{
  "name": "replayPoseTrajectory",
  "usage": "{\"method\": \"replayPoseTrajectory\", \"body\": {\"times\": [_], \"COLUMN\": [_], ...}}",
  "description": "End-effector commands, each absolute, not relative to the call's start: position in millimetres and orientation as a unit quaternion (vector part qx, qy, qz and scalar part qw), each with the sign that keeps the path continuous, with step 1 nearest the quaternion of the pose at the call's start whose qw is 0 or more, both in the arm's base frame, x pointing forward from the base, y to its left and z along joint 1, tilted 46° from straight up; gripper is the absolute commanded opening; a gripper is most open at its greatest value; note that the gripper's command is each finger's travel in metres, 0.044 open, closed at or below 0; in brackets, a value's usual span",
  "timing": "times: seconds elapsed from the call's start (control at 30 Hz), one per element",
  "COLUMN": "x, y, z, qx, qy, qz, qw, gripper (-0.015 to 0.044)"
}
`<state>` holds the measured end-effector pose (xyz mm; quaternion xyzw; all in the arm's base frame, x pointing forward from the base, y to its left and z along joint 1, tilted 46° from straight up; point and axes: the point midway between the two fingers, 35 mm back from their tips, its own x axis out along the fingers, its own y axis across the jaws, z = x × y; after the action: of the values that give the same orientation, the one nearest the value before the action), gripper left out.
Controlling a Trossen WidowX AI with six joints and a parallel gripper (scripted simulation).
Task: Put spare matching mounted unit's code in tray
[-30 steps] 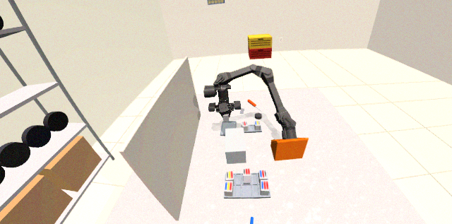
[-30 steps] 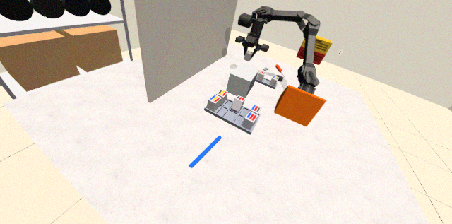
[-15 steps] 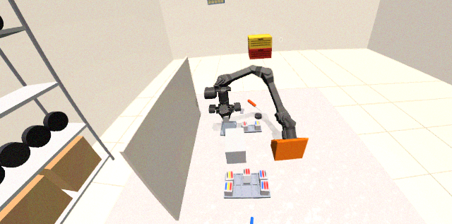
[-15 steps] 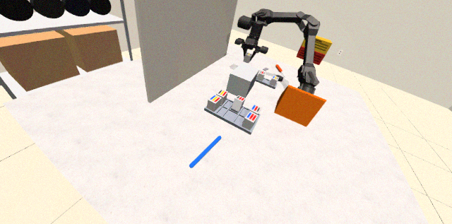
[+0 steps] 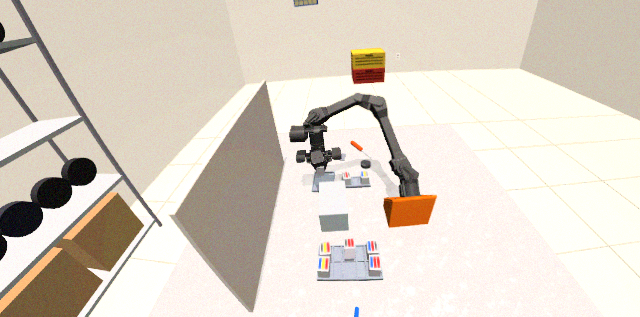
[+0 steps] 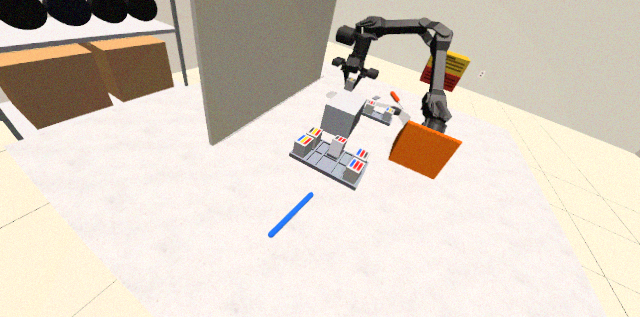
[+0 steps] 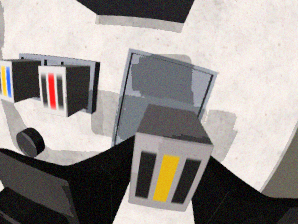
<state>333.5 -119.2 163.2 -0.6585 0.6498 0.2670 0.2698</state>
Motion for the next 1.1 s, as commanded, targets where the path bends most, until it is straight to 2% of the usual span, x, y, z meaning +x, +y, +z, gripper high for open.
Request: {"method": "replayPoseTrajectory", "body": {"times": [0.0, 1.07], "x": [333.0, 330.9], "y": [-121.7, -140.3], "z": [160.9, 144.3], "qx": [-0.659, -0.66], "qy": [0.65, 0.65], "qz": [0.268, 0.266], "qw": [0.268, 0.267], "gripper": [0.0, 0.0]}}
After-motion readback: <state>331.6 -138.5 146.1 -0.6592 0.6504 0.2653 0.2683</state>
